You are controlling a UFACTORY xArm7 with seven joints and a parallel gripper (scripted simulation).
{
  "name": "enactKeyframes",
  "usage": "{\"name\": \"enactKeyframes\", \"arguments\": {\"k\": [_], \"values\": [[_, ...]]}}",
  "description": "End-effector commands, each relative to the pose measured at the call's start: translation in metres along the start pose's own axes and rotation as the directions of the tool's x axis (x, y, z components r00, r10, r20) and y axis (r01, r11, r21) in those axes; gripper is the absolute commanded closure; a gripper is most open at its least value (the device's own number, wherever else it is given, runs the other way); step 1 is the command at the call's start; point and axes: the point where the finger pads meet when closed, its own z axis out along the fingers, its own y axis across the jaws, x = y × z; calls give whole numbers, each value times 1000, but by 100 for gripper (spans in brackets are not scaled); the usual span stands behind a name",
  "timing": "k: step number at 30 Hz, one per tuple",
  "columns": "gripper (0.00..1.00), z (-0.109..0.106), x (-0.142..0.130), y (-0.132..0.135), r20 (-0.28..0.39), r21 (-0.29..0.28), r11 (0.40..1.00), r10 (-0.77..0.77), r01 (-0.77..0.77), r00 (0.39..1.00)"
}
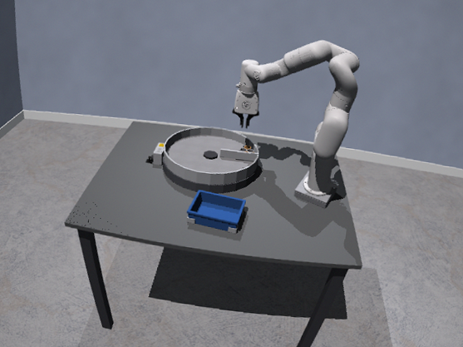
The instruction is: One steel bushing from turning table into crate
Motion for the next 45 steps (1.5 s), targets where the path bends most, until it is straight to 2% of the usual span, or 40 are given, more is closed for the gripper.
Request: {"name": "enactKeyframes", "arguments": {"k": [1,7,11,13,20,28,30,32,36,45], "values": [[87,0,0,-1,6,-14,999,-48,48,999],[87,4,1,-1,31,-58,982,-176,177,984],[87,8,2,-1,59,-97,950,-292,297,955],[87,8,2,-1,59,-97,950,-292,297,955],[87,16,3,-1,129,-163,836,-508,523,852],[87,25,5,-1,218,-212,649,-697,731,683],[87,25,5,-1,218,-212,649,-697,731,683],[87,29,6,-2,256,-223,560,-756,798,603],[87,33,6,-2,303,-231,445,-812,865,498],[87,43,8,-2,416,-222,131,-883,966,216]]}}
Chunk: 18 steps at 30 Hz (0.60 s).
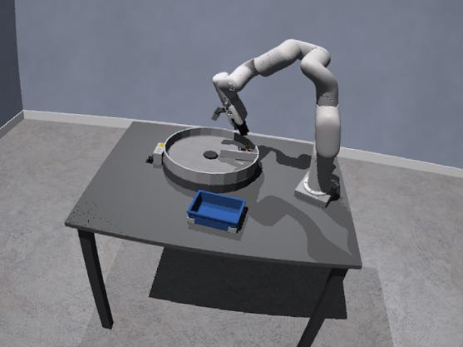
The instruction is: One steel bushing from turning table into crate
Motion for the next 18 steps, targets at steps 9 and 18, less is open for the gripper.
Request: {"name": "enactKeyframes", "arguments": {"k": [9,18], "values": [[87,10,7,0,81,-127,914,-379,387,922],[87,18,11,-1,168,-192,753,-606,629,777]]}}
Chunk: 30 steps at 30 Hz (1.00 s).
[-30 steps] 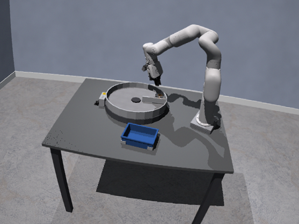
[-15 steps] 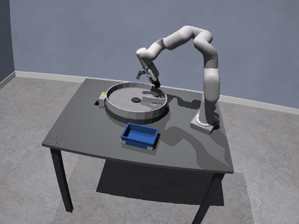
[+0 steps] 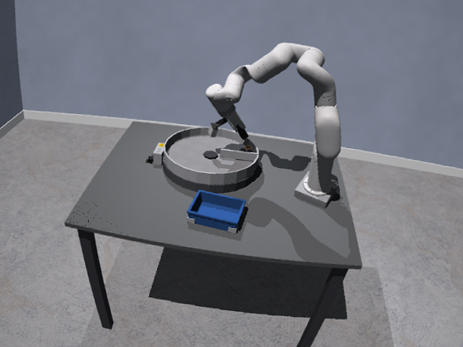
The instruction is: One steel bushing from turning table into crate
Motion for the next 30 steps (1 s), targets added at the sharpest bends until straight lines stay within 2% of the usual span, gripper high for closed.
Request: {"name": "enactKeyframes", "arguments": {"k": [1,6,12,30], "values": [[87,1,1,1,7,-33,996,-84,84,996],[87,5,4,1,39,-85,968,-233,235,972],[87,8,6,1,64,-117,935,-328,334,942],[87,9,7,1,72,-126,923,-356,362,932]]}}
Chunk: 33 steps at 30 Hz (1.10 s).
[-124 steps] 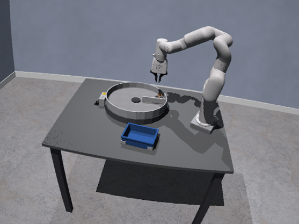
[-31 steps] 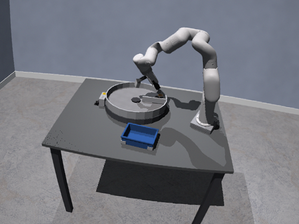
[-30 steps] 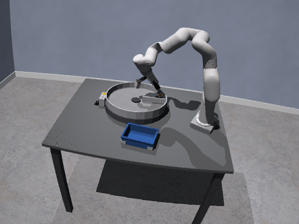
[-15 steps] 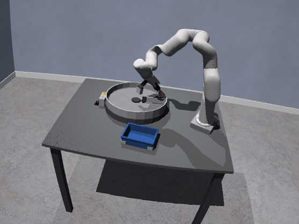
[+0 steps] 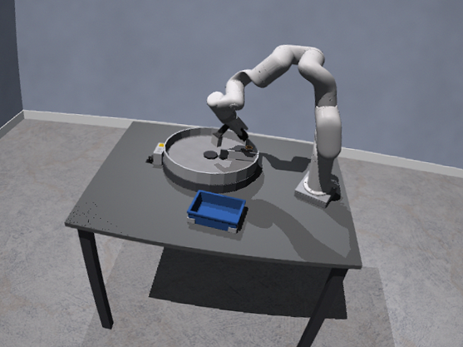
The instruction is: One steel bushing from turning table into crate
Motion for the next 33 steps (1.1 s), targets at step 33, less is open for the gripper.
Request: {"name": "enactKeyframes", "arguments": {"k": [33], "values": [[87,17,13,4,-3,-4,1000,3,-3,1000]]}}
